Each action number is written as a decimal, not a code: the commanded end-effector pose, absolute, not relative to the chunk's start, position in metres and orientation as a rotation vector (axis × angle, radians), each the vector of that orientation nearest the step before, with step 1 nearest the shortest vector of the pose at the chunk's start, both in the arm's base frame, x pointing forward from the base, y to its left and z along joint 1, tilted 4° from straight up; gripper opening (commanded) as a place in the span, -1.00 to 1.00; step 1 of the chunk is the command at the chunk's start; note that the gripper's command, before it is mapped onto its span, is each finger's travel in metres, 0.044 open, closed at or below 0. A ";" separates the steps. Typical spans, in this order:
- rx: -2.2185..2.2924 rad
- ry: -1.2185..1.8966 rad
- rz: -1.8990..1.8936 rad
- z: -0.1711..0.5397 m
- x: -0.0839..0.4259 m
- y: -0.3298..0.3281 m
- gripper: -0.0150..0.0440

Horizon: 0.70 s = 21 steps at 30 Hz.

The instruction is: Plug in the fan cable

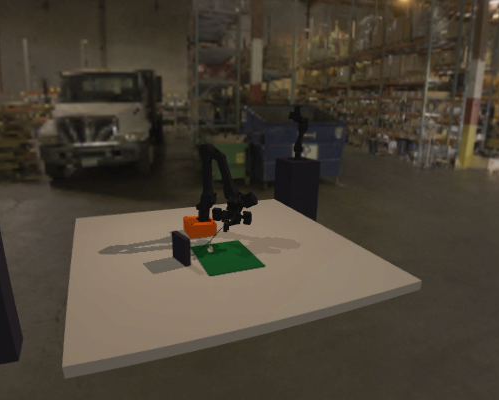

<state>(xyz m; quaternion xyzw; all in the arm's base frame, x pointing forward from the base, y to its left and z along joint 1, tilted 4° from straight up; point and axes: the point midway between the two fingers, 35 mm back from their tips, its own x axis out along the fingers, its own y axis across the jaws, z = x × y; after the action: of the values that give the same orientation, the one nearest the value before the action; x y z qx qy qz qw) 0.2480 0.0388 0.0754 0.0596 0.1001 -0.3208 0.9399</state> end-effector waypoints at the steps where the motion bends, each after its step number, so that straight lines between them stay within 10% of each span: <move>1: 0.115 0.205 -0.656 0.071 0.247 0.040 -0.49; 21: 0.115 0.206 -0.657 0.055 0.244 0.045 -0.49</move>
<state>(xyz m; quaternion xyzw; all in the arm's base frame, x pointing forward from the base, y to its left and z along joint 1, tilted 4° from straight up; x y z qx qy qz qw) 0.2445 0.0434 0.0581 0.0591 0.1015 -0.3214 0.9396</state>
